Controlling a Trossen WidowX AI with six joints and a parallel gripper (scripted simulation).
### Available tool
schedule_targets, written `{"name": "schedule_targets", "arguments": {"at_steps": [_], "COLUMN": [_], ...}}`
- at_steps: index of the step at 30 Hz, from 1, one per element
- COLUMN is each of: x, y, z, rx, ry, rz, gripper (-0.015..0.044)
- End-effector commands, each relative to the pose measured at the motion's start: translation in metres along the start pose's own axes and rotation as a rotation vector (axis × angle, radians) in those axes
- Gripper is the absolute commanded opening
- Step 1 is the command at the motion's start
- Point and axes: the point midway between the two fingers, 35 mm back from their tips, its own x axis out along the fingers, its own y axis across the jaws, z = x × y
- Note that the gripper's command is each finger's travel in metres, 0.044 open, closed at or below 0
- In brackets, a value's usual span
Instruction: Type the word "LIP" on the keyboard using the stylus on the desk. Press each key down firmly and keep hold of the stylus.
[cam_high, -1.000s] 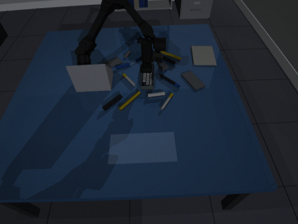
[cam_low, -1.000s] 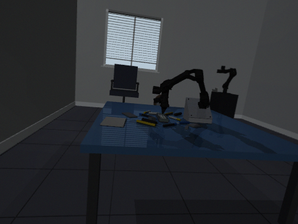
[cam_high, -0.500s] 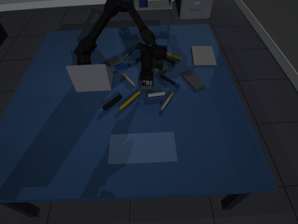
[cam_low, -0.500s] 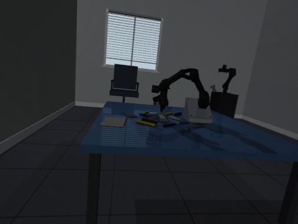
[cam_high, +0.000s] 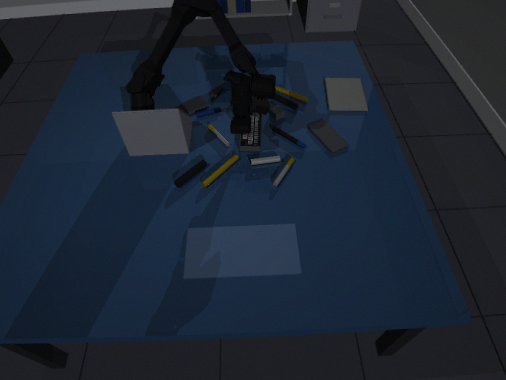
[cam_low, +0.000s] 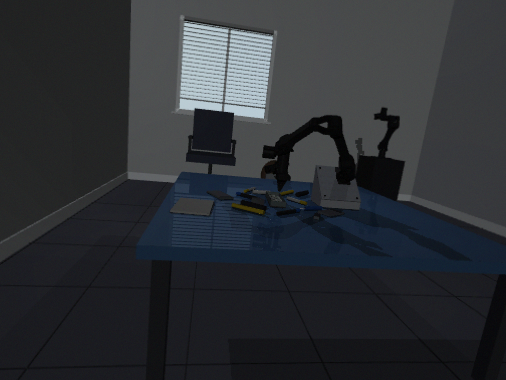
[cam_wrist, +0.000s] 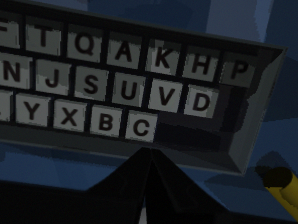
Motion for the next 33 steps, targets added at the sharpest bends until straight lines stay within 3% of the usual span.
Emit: {"name": "schedule_targets", "arguments": {"at_steps": [1, 10, 16, 28, 33], "x": [0.002, 0.002, 0.001, 0.001, -0.049], "y": [0.01, 0.012, 0.088, 0.091, 0.09], "z": [-0.009, -0.009, -0.009, -0.009, -0.008], "rx": [-0.003, -0.003, -0.003, -0.003, -0.003], "ry": [-0.001, -0.001, -0.001, 0.0, -0.001], "rz": [0.004, 0.003, 0.007, 0.007, 0.004], "gripper": [0.0, 0.0, 0.0, 0.0, 0.0]}}
